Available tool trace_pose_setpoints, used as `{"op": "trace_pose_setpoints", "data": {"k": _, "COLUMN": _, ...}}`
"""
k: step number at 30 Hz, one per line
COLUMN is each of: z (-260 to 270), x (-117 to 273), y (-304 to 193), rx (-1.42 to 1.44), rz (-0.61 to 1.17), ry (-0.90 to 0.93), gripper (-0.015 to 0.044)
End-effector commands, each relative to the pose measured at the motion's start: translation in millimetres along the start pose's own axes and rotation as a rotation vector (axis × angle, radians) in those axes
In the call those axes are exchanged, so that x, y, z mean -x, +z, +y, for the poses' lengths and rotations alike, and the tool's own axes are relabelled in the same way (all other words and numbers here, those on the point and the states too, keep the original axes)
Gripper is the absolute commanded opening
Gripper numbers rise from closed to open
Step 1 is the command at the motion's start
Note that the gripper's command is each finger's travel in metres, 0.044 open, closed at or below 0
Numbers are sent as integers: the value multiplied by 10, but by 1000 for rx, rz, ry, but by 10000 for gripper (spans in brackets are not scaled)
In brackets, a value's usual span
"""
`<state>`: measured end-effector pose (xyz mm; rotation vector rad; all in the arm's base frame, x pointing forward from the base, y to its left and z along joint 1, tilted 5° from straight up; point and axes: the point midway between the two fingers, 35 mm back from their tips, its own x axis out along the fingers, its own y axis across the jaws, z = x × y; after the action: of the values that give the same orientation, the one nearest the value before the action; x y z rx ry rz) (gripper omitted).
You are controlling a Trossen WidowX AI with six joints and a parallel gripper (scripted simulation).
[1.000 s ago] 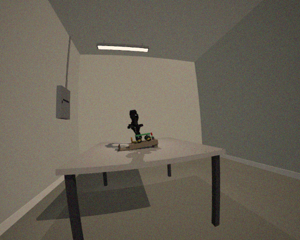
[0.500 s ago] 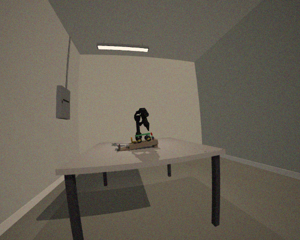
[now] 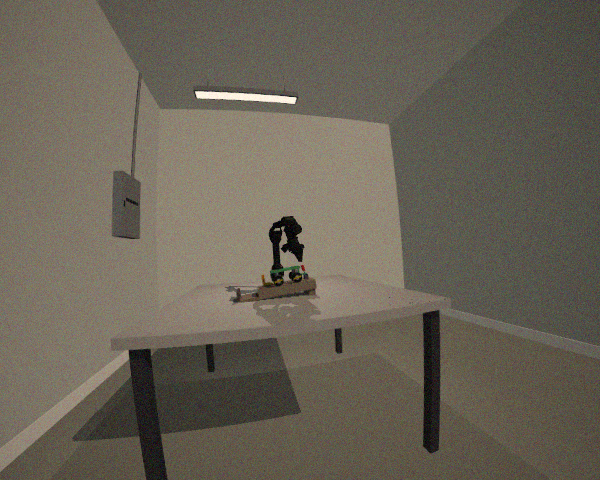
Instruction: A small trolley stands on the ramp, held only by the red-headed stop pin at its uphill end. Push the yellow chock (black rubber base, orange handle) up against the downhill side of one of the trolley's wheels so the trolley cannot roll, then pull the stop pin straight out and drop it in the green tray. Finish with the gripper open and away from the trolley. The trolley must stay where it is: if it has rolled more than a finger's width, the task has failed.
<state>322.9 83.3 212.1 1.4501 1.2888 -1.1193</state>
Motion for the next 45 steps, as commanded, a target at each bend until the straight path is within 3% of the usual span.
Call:
{"op": "trace_pose_setpoints", "data": {"k": 1, "z": -10, "x": -70, "y": -5, "rx": 4, "rz": 2, "ry": -6, "gripper": 190}}
{"op": "trace_pose_setpoints", "data": {"k": 45, "z": -17, "x": -625, "y": -11, "rx": 4, "rz": 3, "ry": -6, "gripper": 190}}
